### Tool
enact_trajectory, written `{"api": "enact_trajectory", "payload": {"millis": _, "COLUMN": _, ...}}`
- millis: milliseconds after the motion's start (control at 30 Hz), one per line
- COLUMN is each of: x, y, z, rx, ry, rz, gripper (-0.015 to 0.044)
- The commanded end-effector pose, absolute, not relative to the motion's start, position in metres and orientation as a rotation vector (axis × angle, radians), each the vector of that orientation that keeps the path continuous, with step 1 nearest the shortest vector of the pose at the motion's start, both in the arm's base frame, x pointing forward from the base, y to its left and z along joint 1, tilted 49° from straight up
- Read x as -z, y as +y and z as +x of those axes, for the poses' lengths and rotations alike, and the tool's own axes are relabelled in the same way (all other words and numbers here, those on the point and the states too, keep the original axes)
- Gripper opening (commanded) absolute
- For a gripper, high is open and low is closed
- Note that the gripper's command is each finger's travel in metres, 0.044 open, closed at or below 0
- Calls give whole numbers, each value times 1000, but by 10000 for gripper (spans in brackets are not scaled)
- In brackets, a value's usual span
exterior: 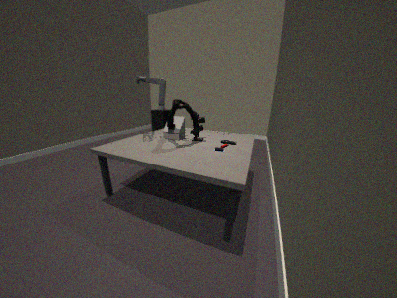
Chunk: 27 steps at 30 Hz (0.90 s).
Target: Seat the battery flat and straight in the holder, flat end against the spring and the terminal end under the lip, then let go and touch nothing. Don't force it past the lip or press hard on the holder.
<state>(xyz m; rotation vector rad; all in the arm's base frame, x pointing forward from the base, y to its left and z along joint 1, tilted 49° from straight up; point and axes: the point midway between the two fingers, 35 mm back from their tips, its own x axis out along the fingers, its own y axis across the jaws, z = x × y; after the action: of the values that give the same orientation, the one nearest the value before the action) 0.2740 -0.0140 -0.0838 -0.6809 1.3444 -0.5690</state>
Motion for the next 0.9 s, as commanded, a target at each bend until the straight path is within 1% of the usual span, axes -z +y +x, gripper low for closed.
{"api": "enact_trajectory", "payload": {"millis": 0, "x": 67, "y": 9, "z": 279, "rx": 559, "ry": 1328, "rz": -664, "gripper": 318}}
{"api": "enact_trajectory", "payload": {"millis": 133, "x": 44, "y": 33, "z": 276, "rx": 562, "ry": 1326, "rz": -659, "gripper": 423}}
{"api": "enact_trajectory", "payload": {"millis": 167, "x": 43, "y": 36, "z": 275, "rx": 562, "ry": 1326, "rz": -658, "gripper": 440}}
{"api": "enact_trajectory", "payload": {"millis": 867, "x": 42, "y": 39, "z": 274, "rx": 563, "ry": 1326, "rz": -658, "gripper": 440}}
